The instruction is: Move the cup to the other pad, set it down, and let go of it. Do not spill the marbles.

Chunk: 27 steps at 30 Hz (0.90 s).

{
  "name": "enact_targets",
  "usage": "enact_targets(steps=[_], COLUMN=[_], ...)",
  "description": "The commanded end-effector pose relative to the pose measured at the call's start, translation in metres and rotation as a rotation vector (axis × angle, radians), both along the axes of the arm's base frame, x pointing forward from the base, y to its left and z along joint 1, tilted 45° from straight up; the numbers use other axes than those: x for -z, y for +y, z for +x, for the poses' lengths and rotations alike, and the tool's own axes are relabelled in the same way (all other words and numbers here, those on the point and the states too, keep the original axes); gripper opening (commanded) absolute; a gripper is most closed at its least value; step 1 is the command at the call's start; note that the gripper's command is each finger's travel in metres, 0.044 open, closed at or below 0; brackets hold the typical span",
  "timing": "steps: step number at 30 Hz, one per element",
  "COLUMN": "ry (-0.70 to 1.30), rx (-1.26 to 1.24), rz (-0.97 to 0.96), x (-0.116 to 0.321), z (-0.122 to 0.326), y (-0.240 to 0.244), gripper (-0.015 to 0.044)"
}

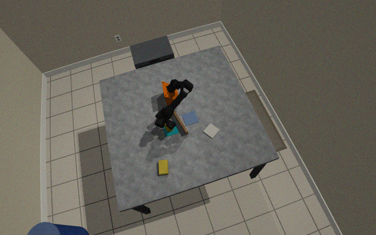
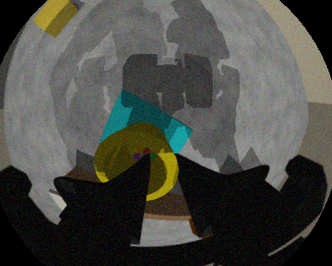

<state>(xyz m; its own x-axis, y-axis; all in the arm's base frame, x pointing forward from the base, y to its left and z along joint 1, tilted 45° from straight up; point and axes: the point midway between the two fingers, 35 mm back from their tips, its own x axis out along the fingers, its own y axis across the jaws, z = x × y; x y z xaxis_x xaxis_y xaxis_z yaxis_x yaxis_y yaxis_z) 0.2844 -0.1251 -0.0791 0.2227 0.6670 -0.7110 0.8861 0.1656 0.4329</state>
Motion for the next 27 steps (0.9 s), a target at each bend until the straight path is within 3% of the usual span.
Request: enact_targets(steps=[1,27], ry=[0.000,0.004], rx=[-0.001,0.003], rz=[0.000,0.001], x=[0.000,-0.028], z=[0.000,-0.008], y=[0.000,-0.027], gripper=[0.0147,0.0147])
